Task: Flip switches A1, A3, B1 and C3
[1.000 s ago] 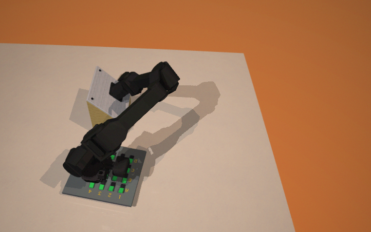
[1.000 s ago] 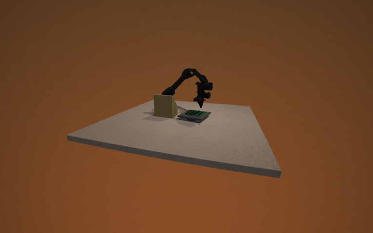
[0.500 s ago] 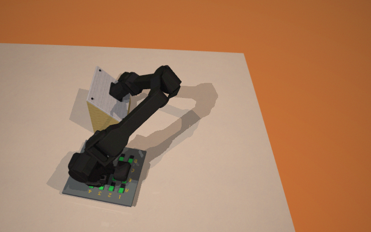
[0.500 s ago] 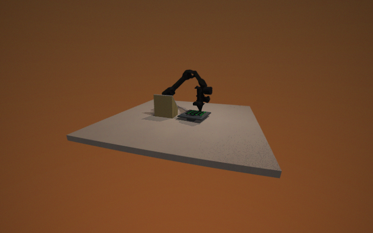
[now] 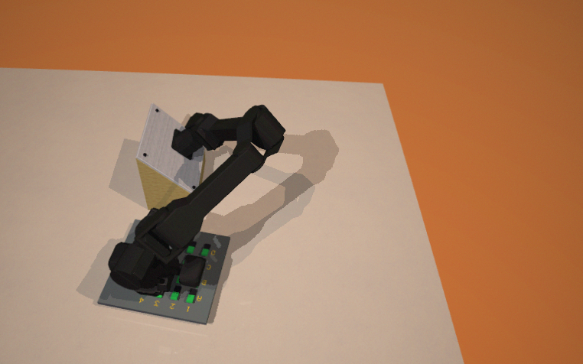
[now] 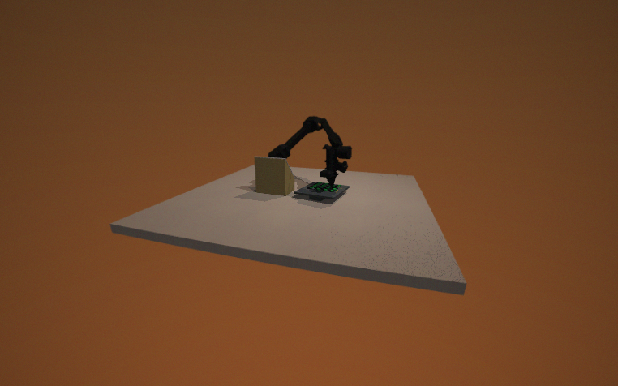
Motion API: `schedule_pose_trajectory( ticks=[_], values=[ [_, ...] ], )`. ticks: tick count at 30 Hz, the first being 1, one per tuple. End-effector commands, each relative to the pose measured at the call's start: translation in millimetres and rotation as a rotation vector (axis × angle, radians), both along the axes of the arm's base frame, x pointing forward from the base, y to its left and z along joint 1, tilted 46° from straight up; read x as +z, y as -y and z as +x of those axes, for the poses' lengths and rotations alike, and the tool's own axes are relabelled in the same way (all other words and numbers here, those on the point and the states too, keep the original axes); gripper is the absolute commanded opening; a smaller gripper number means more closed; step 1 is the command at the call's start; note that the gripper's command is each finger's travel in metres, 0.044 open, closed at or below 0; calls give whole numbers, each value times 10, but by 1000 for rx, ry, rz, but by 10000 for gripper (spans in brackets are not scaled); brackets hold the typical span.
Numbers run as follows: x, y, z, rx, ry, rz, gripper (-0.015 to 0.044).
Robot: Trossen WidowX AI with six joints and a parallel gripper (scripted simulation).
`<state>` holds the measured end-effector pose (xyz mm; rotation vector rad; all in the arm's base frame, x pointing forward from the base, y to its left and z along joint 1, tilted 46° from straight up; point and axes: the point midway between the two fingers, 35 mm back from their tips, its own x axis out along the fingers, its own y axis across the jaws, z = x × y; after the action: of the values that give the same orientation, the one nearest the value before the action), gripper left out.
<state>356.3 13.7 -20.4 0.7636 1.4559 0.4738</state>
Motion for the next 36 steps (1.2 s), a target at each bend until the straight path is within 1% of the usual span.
schedule_pose_trajectory(
  ticks=[1,36],
  values=[
    [-2,-5,0,-3,-3,3,0],
    [-27,-31,2,-3,-3,3,0]
  ],
)
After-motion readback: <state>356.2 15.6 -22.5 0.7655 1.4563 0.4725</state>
